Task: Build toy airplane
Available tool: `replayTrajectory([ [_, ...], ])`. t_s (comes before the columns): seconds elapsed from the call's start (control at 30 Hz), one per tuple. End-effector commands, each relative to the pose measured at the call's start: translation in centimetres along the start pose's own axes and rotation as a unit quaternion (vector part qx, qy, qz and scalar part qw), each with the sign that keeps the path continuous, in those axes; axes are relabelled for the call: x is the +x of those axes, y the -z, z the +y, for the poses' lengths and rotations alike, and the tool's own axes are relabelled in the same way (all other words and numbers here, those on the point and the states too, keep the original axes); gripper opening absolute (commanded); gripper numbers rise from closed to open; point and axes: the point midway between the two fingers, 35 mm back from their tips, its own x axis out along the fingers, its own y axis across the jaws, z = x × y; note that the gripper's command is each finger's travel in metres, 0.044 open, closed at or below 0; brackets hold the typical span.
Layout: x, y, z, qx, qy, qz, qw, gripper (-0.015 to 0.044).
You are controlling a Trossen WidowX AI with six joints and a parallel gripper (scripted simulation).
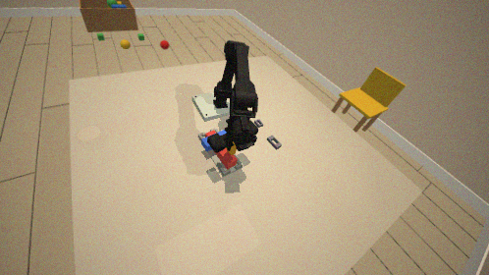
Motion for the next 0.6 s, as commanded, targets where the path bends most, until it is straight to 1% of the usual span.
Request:
replayTrajectory([
  [0.0, 0.7, 0.0, 0.1, -0.002, -0.002, 0.000, 1.000, 0.0066],
  [0.57, 3.4, 0.1, 0.1, -0.002, -0.002, 0.000, 1.000, 0.0066],
])
